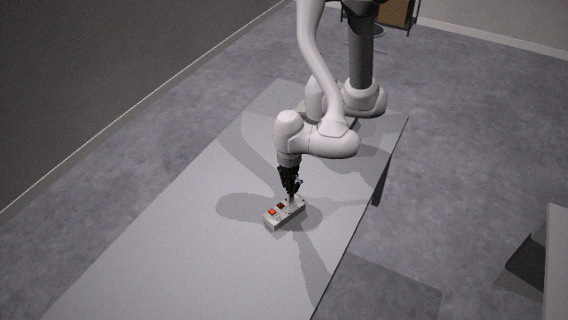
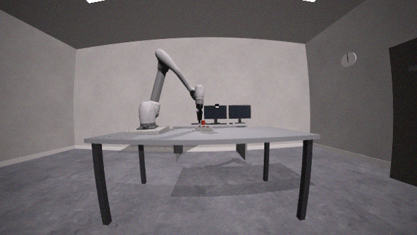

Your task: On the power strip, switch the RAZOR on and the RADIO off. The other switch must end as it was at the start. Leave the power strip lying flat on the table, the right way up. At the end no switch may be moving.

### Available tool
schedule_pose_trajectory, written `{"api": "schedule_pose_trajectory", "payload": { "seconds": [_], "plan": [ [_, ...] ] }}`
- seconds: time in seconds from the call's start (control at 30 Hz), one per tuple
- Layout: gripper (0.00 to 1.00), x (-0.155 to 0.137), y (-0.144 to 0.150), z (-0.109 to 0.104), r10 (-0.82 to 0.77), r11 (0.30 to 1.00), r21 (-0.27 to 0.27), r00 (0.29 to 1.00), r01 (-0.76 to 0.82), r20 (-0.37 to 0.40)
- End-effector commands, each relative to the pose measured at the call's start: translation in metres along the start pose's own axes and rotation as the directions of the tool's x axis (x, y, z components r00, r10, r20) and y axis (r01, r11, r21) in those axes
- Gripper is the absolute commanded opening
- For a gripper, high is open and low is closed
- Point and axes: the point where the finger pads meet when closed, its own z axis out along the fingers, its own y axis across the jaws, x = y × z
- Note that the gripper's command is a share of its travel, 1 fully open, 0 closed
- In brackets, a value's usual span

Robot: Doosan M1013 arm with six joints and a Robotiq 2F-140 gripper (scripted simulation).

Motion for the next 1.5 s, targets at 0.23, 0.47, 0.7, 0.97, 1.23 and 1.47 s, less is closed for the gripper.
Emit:
{"api": "schedule_pose_trajectory", "payload": {
  "seconds": [0.23, 0.47, 0.7, 0.97, 1.23, 1.47],
  "plan": [
    [0.0, 0.0, 0.0, 0.001, 0.0, 1.0, 0.0, 1.0, 0.0, 0.0],
    [0.0, 0.0, 0.0, 0.001, 0.0, 1.0, 0.0, 1.0, 0.0, 0.0],
    [0.0, 0.0, 0.0, 0.0, 0.0, 1.0, 0.0, 1.0, 0.0, 0.0],
    [0.0, 0.0, 0.0, -0.015, 0.0, 1.0, 0.0, 1.0, 0.0, 0.0],
    [0.0, 0.0, 0.0, -0.035, 0.0, 1.0, 0.0, 1.0, 0.0, 0.0],
    [0.0, 0.0, 0.0, -0.039, 0.0, 1.0, 0.0, 1.0, 0.0, 0.0]
  ]
}}
